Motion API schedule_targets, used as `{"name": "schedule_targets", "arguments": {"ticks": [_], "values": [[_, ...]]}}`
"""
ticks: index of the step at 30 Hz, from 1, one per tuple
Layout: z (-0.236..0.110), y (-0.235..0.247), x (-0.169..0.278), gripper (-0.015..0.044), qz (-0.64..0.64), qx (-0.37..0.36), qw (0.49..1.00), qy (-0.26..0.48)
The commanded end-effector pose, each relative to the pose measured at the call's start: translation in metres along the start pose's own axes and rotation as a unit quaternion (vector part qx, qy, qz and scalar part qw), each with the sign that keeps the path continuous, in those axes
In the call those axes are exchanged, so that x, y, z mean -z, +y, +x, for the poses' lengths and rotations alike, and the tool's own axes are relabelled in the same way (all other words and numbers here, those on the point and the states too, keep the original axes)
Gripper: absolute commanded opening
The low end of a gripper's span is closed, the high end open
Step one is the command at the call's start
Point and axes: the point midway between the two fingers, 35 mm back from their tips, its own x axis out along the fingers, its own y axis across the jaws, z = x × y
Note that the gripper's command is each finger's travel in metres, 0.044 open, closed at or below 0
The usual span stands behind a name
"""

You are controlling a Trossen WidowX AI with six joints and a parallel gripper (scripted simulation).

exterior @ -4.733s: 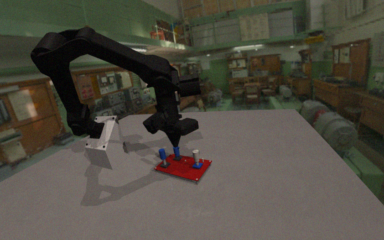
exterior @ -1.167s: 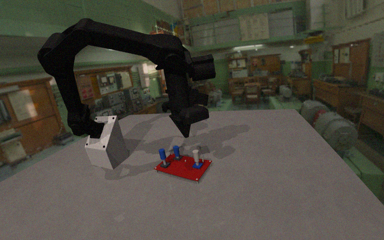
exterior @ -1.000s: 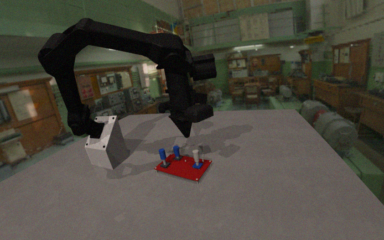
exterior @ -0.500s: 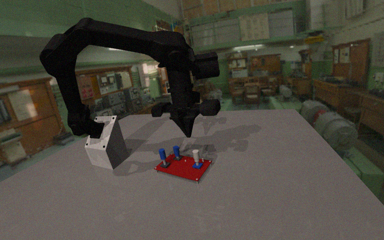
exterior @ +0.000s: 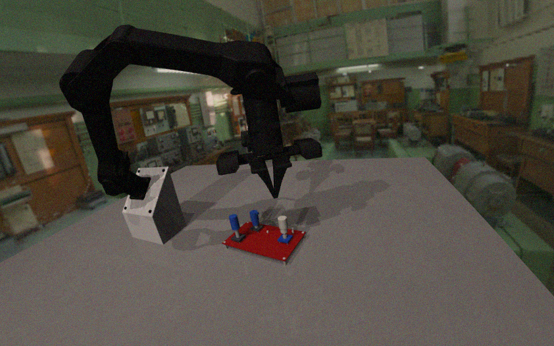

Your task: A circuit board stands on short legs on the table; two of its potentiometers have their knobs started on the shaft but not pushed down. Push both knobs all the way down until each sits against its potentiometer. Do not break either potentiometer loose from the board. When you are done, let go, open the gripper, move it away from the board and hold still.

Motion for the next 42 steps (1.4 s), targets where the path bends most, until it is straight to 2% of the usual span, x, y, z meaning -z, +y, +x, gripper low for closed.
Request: {"name": "schedule_targets", "arguments": {"ticks": [1,17,24,28,42], "values": [[-0.001,-0.002,0.004,0.0000,-0.081,-0.001,0.997,0.003],[-0.004,-0.006,0.012,0.0000,-0.341,-0.005,0.940,0.003],[-0.004,-0.006,0.012,0.0000,-0.344,-0.005,0.939,0.003],[0.016,-0.006,0.013,0.0000,-0.344,-0.005,0.939,0.003],[0.028,-0.006,0.013,0.0000,-0.344,-0.005,0.939,0.003]]}}
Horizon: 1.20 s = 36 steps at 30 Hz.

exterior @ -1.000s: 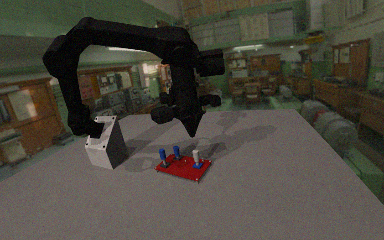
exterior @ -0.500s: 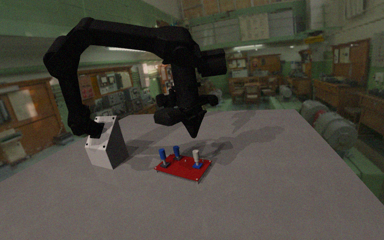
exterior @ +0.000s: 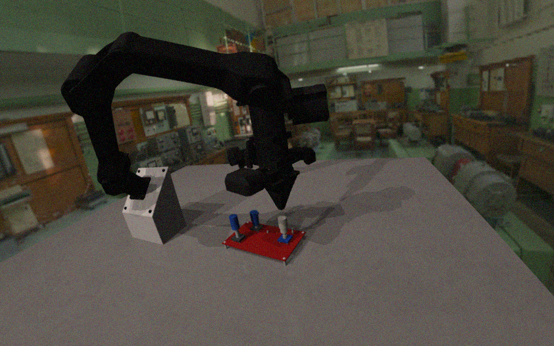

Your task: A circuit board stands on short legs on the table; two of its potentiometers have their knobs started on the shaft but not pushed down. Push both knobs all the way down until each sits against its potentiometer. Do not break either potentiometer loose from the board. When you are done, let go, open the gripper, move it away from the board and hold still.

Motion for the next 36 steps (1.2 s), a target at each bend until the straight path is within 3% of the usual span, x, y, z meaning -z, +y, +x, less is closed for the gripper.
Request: {"name": "schedule_targets", "arguments": {"ticks": [1,36], "values": [[0.008,0.001,0.000,0.0000,-0.003,-0.003,1.000,0.001],[0.020,0.001,0.000,0.0000,-0.003,-0.003,1.000,0.001]]}}
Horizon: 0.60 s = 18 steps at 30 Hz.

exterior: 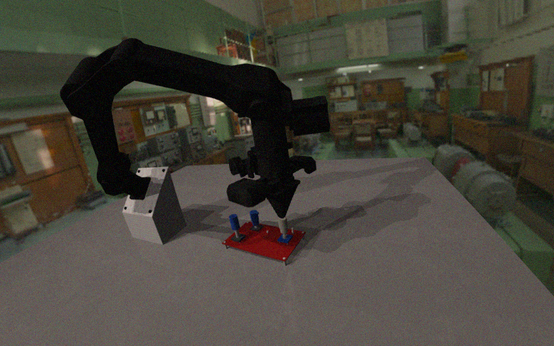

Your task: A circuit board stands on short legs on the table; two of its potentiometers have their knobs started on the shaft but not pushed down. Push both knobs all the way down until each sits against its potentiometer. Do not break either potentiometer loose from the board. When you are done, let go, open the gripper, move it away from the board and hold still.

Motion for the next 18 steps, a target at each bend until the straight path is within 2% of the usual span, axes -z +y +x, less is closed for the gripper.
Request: {"name": "schedule_targets", "arguments": {"ticks": [1,18], "values": [[0.0017,0.0003,0.0004,0.0000,-0.002,-0.002,1.000,0.002],[0.0013,0.0003,0.0004,0.0000,-0.002,-0.002,1.000,0.002]]}}
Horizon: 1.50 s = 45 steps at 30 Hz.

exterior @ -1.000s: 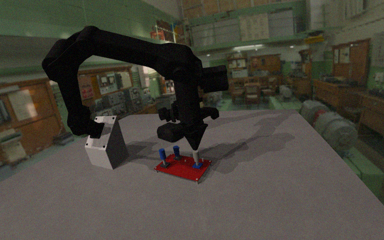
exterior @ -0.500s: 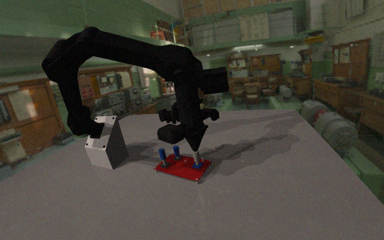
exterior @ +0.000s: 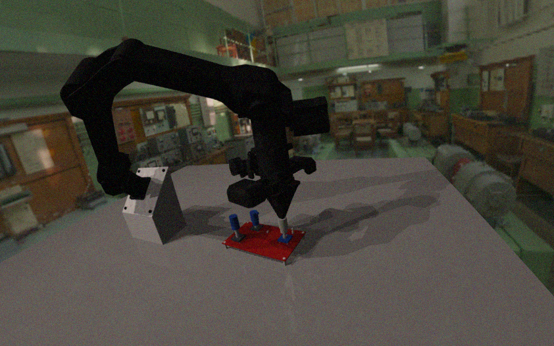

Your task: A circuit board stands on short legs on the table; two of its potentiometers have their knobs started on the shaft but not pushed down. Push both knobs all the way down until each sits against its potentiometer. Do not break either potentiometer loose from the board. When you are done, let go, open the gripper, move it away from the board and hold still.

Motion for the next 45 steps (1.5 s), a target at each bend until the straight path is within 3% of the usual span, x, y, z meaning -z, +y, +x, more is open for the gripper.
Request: {"name": "schedule_targets", "arguments": {"ticks": [1,45], "values": [[-0.0001,0.0004,0.0005,0.0000,-0.002,-0.002,1.000,0.002],[0.0082,0.0005,0.0006,0.0000,-0.002,-0.002,1.000,0.002]]}}
